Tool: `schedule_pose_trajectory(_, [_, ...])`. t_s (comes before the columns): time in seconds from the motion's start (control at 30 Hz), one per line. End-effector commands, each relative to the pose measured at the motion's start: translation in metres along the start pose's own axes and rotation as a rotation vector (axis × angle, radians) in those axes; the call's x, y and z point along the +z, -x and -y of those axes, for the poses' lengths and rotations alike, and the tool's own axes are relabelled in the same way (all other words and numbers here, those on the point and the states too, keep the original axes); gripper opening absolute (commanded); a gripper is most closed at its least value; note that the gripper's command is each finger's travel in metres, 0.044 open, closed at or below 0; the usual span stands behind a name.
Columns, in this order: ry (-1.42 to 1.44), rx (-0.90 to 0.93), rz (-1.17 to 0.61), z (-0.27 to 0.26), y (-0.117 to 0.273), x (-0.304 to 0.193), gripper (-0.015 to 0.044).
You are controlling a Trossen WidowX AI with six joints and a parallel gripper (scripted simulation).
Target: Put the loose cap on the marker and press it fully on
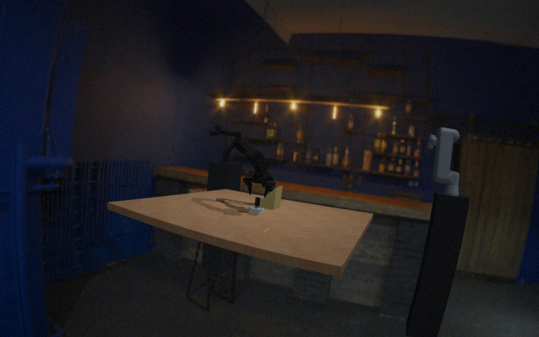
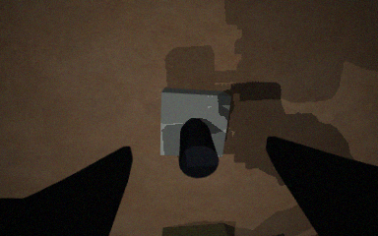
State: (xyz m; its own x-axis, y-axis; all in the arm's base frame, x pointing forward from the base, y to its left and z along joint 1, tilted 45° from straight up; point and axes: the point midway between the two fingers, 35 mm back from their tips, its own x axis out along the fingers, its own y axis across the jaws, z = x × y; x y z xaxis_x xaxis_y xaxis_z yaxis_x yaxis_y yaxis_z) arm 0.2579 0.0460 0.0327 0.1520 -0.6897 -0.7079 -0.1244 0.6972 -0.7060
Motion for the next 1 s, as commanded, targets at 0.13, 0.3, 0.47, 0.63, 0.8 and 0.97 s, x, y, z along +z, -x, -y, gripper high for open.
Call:
schedule_pose_trajectory(0.13, [-0.12, 0.002, -0.022, 0.0, 0.021, -0.016, 0.0309])
schedule_pose_trajectory(0.3, [-0.12, 0.002, -0.022, 0.0, 0.021, -0.016, 0.0177])
schedule_pose_trajectory(0.47, [-0.12, 0.002, -0.022, 0.0, 0.021, -0.016, 0.0046])
schedule_pose_trajectory(0.63, [-0.12, 0.002, -0.022, 0.0, 0.021, -0.016, 0.0])
schedule_pose_trajectory(0.8, [-0.12, 0.002, -0.022, 0.0, 0.021, -0.016, 0.0])
schedule_pose_trajectory(0.97, [-0.12, 0.002, -0.022, 0.0, 0.021, -0.016, 0.0])
